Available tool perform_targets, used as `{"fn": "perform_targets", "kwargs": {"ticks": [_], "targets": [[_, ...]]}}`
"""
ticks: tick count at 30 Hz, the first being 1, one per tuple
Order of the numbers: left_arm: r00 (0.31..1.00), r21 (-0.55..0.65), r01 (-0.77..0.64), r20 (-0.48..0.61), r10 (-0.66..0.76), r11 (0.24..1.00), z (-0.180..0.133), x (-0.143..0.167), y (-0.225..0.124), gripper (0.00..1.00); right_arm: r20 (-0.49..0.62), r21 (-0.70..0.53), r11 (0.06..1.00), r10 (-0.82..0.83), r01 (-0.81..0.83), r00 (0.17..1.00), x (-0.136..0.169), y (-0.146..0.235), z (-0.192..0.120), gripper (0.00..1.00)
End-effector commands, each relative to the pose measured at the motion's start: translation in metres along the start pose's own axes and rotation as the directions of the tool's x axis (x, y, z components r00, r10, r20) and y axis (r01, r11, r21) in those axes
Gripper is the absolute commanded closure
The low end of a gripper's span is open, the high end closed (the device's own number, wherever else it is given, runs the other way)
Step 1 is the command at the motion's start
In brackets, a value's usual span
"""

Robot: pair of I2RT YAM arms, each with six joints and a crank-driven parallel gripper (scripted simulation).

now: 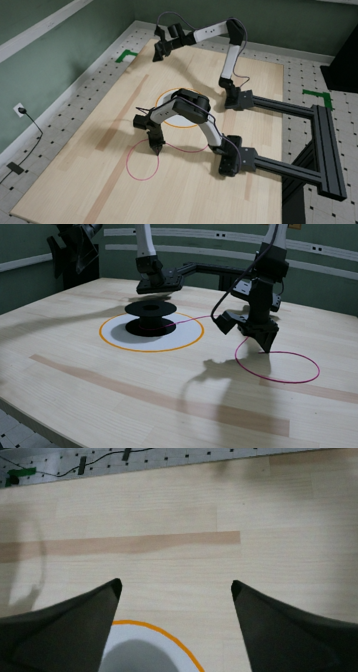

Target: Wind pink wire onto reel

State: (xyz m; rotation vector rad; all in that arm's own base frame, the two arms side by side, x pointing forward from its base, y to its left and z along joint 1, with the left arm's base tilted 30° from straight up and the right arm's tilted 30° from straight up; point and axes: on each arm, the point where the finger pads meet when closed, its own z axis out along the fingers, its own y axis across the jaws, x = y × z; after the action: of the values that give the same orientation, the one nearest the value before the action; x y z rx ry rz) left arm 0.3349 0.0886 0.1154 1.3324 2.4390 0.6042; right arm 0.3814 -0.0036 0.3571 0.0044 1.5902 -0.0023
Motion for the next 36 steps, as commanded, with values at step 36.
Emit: {"fn": "perform_targets", "kwargs": {"ticks": [36], "targets": [[1.000, 0.001, -0.001, 0.020, 0.001, 1.000, -0.046, -0.003, -0.002, 1.00, 0.019, -0.004, 1.000, -0.001, 0.001, 1.000, -0.003, 0.004, 0.001, 0.00]]}}
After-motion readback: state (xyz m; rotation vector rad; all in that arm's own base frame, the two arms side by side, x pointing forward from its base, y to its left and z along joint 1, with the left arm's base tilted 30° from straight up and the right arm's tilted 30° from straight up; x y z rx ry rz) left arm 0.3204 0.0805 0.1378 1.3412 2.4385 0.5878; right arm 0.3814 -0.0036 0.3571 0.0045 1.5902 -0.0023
